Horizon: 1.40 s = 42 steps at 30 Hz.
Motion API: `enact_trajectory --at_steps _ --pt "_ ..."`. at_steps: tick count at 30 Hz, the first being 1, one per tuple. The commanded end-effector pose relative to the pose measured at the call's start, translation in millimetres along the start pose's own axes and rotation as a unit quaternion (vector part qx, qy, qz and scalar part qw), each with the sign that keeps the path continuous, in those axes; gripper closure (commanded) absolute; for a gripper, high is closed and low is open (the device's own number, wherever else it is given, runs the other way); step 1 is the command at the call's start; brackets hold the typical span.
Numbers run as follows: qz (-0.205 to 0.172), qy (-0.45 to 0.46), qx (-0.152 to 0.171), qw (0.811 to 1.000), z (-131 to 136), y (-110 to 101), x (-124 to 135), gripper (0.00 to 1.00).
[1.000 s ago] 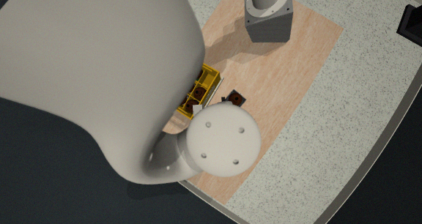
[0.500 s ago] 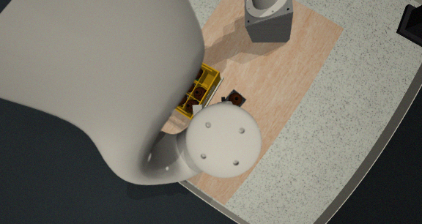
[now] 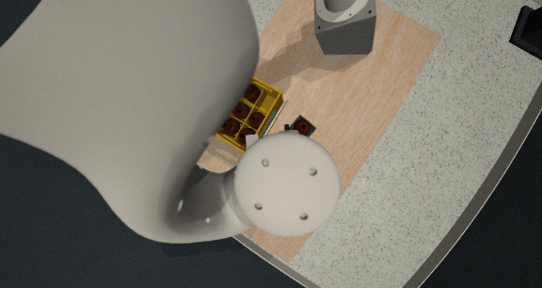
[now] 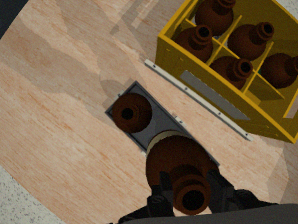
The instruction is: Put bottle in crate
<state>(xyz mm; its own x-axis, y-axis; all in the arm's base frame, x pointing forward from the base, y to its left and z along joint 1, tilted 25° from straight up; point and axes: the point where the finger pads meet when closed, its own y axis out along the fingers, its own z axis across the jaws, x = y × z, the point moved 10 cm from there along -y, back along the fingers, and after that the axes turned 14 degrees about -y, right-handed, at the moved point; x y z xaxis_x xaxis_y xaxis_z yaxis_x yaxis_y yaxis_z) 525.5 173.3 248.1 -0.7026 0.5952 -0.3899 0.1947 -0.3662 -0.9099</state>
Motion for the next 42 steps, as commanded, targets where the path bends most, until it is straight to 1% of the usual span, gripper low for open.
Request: enact_trajectory --at_steps 1,17,29,42 --pt "0.0 0.0 -0.001 1.0 -0.5 -4.1 -0.4 1.0" --pt "0.0 0.0 -0.001 1.0 -0.5 -21.5 -0.4 1.0" --pt "0.0 0.0 -0.001 1.0 -0.5 -28.0 -0.4 1.0" --pt "0.0 0.0 -0.001 1.0 -0.5 -29.1 -0.4 1.0"
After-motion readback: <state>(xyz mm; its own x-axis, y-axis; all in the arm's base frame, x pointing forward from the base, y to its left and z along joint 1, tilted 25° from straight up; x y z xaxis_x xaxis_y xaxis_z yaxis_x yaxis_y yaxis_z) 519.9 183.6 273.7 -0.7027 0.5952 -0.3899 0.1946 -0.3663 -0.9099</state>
